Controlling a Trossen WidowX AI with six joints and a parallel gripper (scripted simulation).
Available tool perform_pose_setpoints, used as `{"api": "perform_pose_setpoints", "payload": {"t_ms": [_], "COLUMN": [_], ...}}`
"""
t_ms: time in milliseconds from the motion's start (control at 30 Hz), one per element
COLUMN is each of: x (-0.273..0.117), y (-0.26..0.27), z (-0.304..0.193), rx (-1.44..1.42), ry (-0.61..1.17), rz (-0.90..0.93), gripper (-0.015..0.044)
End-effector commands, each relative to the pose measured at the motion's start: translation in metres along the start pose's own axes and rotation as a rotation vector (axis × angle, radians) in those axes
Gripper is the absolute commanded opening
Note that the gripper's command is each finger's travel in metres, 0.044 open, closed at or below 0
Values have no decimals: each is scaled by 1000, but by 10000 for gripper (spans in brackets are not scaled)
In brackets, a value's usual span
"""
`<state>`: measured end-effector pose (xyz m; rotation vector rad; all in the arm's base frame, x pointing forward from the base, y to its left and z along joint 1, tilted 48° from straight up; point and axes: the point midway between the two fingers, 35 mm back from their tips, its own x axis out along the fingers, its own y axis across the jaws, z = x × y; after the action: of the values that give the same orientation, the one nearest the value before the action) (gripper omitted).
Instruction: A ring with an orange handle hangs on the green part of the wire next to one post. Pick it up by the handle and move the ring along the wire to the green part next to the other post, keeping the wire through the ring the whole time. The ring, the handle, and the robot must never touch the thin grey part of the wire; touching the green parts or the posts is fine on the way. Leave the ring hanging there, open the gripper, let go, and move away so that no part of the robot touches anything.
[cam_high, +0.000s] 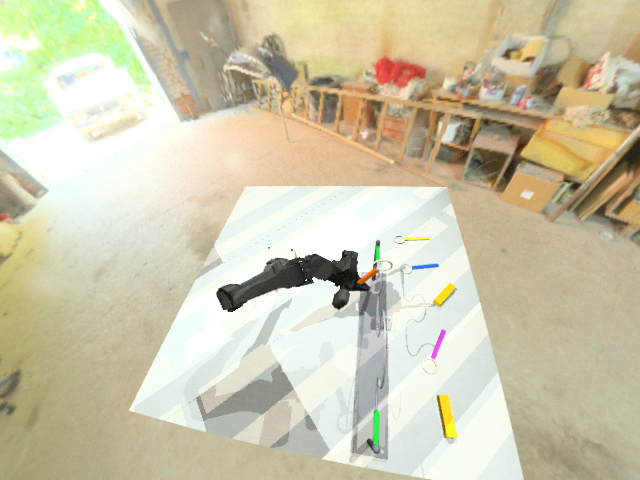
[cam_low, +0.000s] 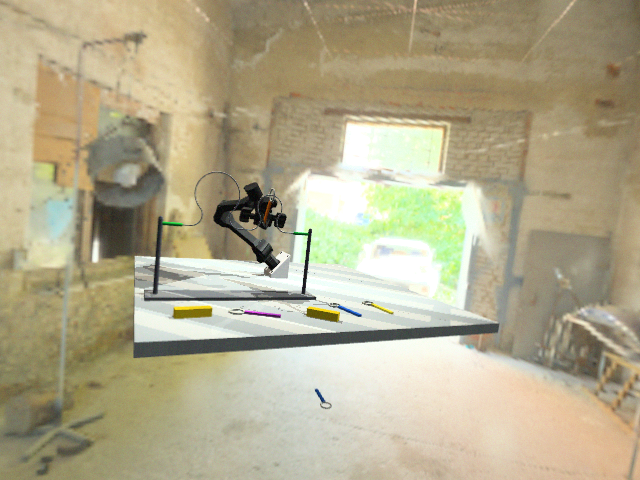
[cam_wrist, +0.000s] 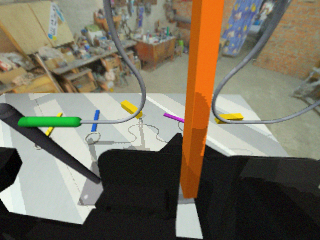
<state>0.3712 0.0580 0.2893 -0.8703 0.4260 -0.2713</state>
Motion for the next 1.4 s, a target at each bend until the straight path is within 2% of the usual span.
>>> {"api": "perform_pose_setpoints", "payload": {"t_ms": [0,1367], "x": [-1,-7], "y": [-8,-56], "z": [-1,21], "rx": [-78,-772], "ry": [-10,-99], "rz": [-49,-438], "gripper": [-150,-150]}}
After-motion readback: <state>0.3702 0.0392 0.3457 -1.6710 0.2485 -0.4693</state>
